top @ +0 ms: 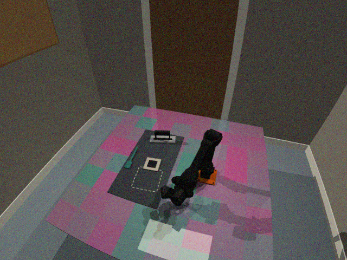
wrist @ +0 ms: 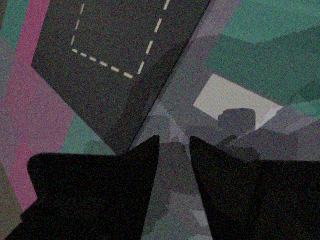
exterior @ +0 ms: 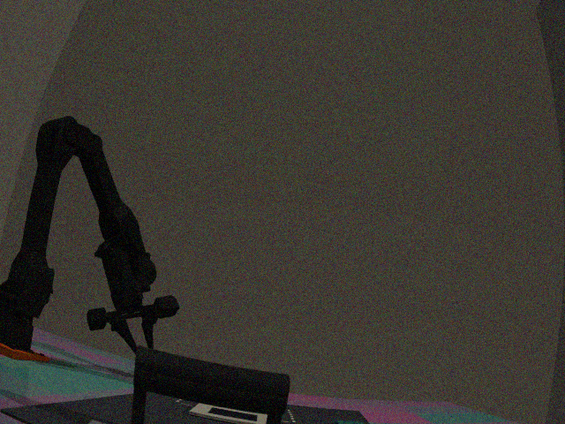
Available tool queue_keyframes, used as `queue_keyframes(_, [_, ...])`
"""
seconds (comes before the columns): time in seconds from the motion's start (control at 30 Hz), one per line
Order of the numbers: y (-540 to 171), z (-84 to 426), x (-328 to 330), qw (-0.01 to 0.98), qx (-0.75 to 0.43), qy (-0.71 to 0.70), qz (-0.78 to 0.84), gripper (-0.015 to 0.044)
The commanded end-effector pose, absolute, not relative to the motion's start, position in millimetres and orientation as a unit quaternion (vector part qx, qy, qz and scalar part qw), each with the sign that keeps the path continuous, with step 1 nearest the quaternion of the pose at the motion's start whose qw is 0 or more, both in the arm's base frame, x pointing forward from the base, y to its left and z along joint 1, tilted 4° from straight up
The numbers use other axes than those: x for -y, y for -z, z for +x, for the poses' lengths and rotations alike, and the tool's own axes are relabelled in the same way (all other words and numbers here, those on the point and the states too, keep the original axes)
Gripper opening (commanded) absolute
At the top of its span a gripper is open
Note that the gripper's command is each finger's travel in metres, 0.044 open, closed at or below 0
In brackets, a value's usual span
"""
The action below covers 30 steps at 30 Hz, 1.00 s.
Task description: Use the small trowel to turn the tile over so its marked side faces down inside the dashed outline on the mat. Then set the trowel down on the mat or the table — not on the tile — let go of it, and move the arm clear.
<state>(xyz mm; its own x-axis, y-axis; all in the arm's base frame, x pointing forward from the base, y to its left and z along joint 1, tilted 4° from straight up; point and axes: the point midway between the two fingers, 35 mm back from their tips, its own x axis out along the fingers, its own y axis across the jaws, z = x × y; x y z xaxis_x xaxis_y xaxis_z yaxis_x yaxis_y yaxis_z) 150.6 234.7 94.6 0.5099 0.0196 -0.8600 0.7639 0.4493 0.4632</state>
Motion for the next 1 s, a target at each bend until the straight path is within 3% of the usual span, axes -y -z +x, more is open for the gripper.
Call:
queue_keyframes(0.0, [-94.6, 150.5, -234.7, 0.737, -0.426, 0.253, 0.460, 0.0100])
queue_keyframes(0.17, [-94.6, 150.6, -234.7, 0.737, -0.426, 0.252, 0.460, 0.0100])
queue_keyframes(0.3, [-94.6, 150.6, -234.7, 0.737, -0.426, 0.252, 0.460, 0.0000])
queue_keyframes(0.73, [-94.6, 150.6, -234.7, 0.737, -0.426, 0.252, 0.460, 0.0000])
queue_keyframes(0.87, [-94.6, 150.6, -234.7, 0.737, -0.426, 0.252, 0.460, 0.0100])
queue_keyframes(0.97, [-94.6, 150.6, -234.7, 0.737, -0.426, 0.252, 0.460, 0.0100])
